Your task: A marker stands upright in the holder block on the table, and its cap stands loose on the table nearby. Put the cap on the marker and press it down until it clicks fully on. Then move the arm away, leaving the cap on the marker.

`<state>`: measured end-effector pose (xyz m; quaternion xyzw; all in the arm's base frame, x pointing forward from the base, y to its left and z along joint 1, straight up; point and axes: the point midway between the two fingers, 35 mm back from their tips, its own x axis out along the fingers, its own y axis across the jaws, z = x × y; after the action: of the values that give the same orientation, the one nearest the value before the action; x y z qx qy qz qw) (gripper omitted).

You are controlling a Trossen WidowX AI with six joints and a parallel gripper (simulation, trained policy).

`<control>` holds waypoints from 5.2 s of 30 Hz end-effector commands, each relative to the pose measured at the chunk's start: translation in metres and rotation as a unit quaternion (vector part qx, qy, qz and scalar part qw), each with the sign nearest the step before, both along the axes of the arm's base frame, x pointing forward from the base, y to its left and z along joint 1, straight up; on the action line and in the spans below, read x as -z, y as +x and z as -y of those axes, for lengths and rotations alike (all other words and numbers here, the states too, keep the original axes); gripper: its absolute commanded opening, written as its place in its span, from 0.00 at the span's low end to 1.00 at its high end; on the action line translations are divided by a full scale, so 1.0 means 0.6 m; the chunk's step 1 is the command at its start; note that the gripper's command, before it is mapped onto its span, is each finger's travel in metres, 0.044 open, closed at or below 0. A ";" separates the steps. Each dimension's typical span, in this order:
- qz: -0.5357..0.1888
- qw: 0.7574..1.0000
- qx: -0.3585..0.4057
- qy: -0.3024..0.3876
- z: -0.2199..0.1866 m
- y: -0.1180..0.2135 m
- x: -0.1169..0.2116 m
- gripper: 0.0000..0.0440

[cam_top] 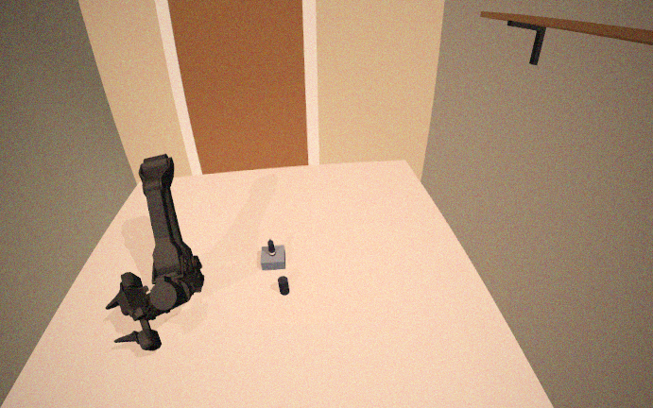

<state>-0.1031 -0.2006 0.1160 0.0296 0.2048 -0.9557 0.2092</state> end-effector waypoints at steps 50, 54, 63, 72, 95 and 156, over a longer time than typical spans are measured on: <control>0.139 0.976 -0.164 0.033 0.146 0.143 -0.043 0.67; 0.153 0.972 -0.174 0.036 0.154 0.157 -0.046 0.68; 0.185 0.962 -0.194 0.040 0.170 0.192 -0.050 0.71; 0.219 0.951 -0.212 0.046 0.181 0.229 -0.053 0.72; 0.308 0.919 -0.239 0.063 0.189 0.329 -0.053 0.72; 0.501 0.826 -0.204 0.157 0.072 0.581 -0.020 0.73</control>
<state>0.2407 -0.2480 0.1299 0.4870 0.2180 -0.7027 0.4707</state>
